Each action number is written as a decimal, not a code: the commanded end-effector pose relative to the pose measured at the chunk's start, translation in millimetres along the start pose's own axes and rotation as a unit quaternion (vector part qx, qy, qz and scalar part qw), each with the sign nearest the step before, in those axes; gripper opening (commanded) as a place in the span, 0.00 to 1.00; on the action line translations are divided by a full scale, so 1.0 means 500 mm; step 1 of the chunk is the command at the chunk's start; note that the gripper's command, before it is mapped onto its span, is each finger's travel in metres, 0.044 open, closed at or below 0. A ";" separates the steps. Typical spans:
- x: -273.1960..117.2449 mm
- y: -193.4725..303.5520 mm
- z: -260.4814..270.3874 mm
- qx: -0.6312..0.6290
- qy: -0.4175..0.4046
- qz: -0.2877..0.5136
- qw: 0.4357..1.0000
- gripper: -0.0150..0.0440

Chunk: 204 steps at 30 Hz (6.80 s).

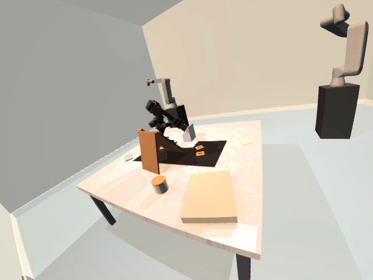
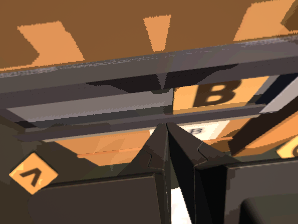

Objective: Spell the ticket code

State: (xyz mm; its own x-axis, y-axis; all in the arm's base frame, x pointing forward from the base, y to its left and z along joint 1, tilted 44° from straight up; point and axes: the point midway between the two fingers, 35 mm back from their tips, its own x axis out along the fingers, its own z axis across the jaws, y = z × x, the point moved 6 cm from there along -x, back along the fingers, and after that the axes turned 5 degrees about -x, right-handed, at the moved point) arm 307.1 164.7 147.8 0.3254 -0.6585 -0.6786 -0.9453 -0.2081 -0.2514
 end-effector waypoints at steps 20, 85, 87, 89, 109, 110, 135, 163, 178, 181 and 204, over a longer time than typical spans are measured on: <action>0.017 -0.017 -0.001 0.000 -0.001 -0.001 1.000 0.25; 0.027 -0.025 -0.032 0.000 0.000 -0.001 1.000 0.25; 0.027 -0.025 -0.033 0.000 0.000 -0.001 1.000 0.25; 0.027 -0.025 -0.035 0.000 0.000 -0.001 1.000 0.25; 0.011 -0.009 -0.030 -0.001 0.000 0.000 1.000 0.25; 0.010 -0.009 -0.030 -0.001 0.000 0.000 1.000 0.25; -0.026 0.015 -0.026 -0.034 -0.003 -0.008 0.999 0.34; -0.270 0.179 -0.038 -0.751 0.031 -0.283 0.596 1.00; -0.270 0.179 -0.038 -0.751 0.031 -0.283 0.596 1.00; -0.256 0.168 -0.050 -0.722 0.020 -0.276 0.634 0.87; -0.005 0.119 -0.356 0.377 -0.144 -0.086 0.911 0.83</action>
State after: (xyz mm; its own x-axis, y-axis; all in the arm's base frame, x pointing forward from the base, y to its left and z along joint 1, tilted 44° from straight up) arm 247.5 85.0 250.1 0.5951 -0.3687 -0.7141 -0.8030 -0.3075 -0.5105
